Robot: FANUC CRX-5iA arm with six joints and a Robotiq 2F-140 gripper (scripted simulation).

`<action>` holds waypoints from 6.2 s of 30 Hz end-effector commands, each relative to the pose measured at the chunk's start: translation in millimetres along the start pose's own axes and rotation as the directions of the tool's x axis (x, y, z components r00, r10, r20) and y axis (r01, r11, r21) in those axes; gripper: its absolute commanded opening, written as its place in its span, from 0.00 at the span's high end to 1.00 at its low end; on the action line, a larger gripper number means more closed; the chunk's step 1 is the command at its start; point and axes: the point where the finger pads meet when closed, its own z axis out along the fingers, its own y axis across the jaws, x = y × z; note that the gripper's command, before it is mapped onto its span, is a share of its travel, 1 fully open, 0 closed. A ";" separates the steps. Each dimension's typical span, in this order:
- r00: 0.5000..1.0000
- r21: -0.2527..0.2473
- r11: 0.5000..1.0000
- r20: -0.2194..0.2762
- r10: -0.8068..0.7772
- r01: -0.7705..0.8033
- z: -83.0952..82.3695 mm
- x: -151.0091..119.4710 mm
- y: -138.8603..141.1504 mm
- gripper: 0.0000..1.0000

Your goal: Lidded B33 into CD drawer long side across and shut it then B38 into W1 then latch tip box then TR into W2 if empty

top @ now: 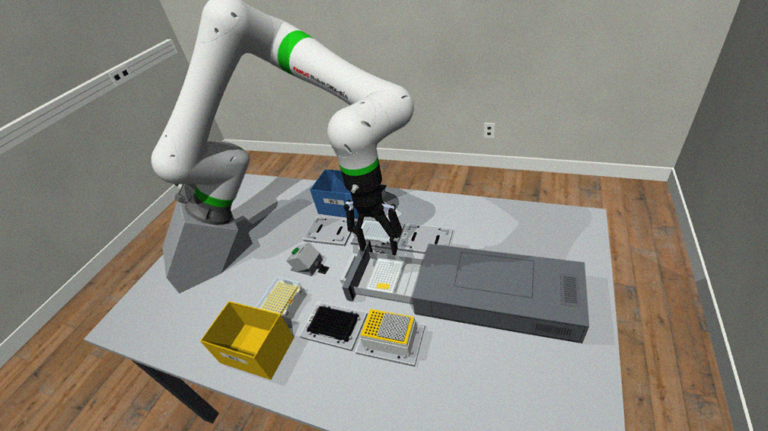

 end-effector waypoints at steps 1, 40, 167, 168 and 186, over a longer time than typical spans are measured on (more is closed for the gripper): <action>1.000 -0.001 1.000 0.001 0.000 0.000 1.0 0.1 -7.4 0.36; 1.000 -0.001 1.000 0.001 0.000 0.000 32.6 0.1 -135.7 0.90; 1.000 -0.001 1.000 0.001 0.000 0.000 129.9 0.1 -133.8 0.90; 1.000 -0.001 1.000 0.001 0.000 0.000 129.9 0.1 -132.4 0.90; 1.000 -0.001 1.000 0.001 0.000 0.000 129.9 0.1 -111.5 0.90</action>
